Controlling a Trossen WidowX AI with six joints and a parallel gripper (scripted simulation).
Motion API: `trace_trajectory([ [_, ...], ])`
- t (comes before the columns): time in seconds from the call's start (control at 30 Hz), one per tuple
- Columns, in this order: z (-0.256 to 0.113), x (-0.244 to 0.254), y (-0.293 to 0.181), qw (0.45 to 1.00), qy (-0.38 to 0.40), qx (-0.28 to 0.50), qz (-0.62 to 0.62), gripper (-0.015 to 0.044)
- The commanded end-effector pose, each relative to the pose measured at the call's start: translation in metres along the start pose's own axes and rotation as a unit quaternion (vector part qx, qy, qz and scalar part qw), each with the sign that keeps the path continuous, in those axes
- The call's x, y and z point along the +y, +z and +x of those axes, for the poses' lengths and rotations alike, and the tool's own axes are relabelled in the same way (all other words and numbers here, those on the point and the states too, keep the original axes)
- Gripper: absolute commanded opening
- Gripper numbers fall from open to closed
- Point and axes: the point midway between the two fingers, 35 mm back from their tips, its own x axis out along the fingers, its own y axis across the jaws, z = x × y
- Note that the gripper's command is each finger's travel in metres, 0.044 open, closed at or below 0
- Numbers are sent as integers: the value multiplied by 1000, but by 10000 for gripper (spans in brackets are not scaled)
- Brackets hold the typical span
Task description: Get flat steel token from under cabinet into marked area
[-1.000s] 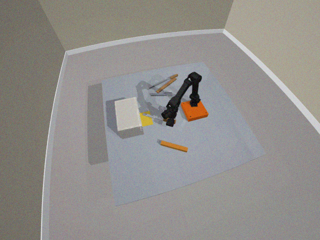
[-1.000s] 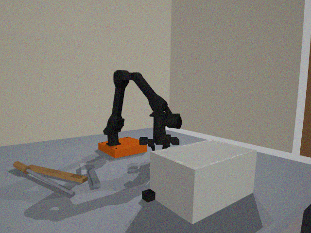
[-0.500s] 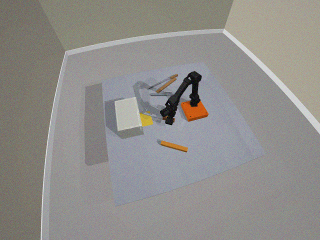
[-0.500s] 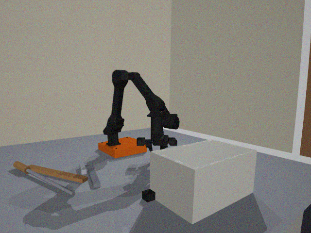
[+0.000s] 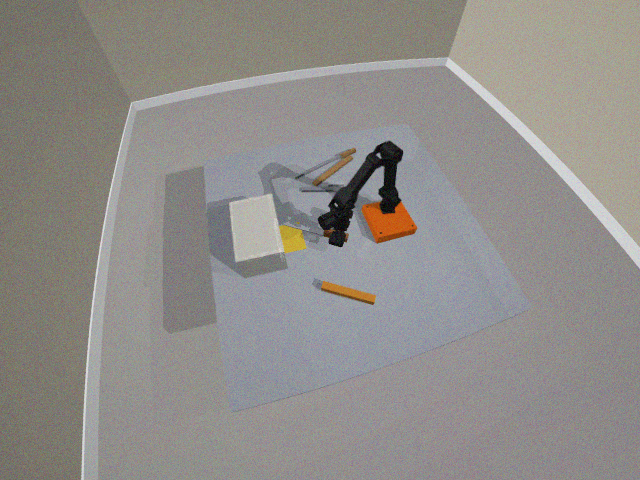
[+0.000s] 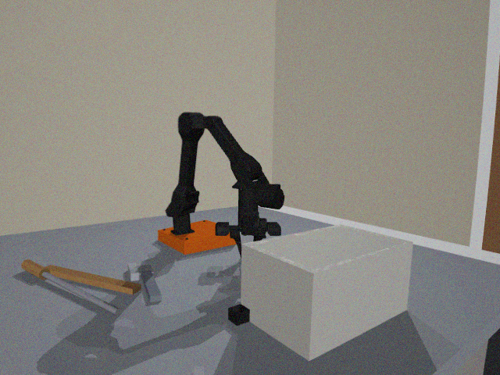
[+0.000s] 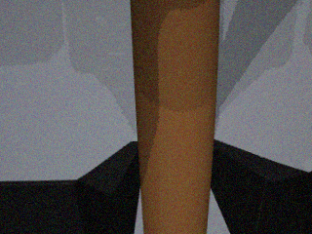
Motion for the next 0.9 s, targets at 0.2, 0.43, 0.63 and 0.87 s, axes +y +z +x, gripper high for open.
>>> trace_trajectory([
  [0.2, 0, -10, 8, 1000, 0, -2, 0, 0],
  [0.43, 0, -16, 13, 1000, 0, -2, 0, 0],
  [0.63, 0, -21, 17, 1000, 0, -2, 0, 0],
  [0.87, 0, -26, 22, 1000, -1, -2, 0, 0],
])
